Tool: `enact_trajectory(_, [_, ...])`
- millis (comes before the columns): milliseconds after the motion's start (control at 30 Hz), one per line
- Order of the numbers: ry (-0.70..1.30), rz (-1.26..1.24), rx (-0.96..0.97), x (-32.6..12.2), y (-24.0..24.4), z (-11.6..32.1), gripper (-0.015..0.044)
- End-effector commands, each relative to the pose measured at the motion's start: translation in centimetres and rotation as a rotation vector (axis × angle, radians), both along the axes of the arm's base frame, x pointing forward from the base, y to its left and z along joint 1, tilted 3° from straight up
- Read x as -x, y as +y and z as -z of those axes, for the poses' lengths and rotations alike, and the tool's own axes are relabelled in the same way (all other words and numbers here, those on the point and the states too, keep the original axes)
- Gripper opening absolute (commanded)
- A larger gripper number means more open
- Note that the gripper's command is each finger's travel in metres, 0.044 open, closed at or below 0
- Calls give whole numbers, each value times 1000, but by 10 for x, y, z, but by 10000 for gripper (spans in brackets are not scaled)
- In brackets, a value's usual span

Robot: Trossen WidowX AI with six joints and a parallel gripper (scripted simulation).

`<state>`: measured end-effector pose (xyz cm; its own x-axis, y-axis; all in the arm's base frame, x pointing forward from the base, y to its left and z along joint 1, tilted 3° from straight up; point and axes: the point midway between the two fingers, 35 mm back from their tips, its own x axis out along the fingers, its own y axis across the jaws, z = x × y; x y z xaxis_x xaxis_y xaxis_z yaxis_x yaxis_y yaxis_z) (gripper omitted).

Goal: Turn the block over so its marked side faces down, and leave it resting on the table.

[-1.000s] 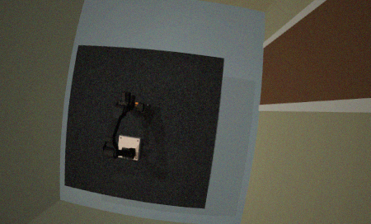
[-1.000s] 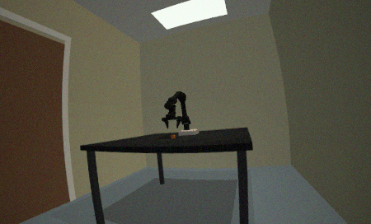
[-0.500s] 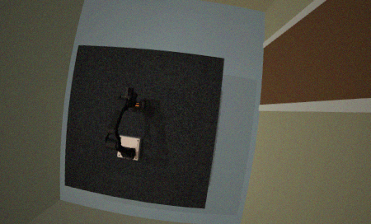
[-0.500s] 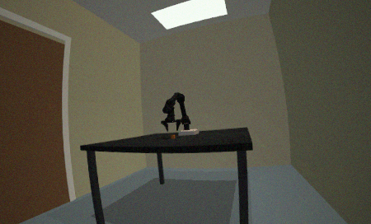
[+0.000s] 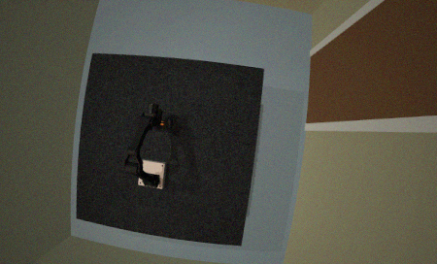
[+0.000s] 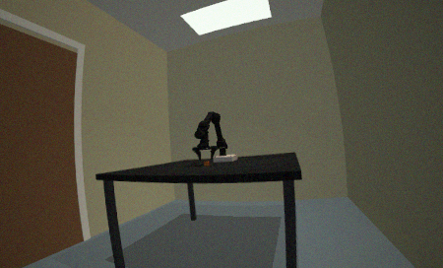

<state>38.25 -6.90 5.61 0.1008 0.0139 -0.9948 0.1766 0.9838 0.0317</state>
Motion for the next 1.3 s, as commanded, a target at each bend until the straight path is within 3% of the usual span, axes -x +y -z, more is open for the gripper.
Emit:
enact_trajectory(0, [13, 1, -6, 2, 1, 10, 440])
enact_trajectory(433, [13, 1, -6, 1, 2, 29, 440])
enact_trajectory(800, [13, 1, -6, 1, 2, 29, 151])
enact_trajectory(1267, [13, 1, -6, 1, 2, 29, 58])
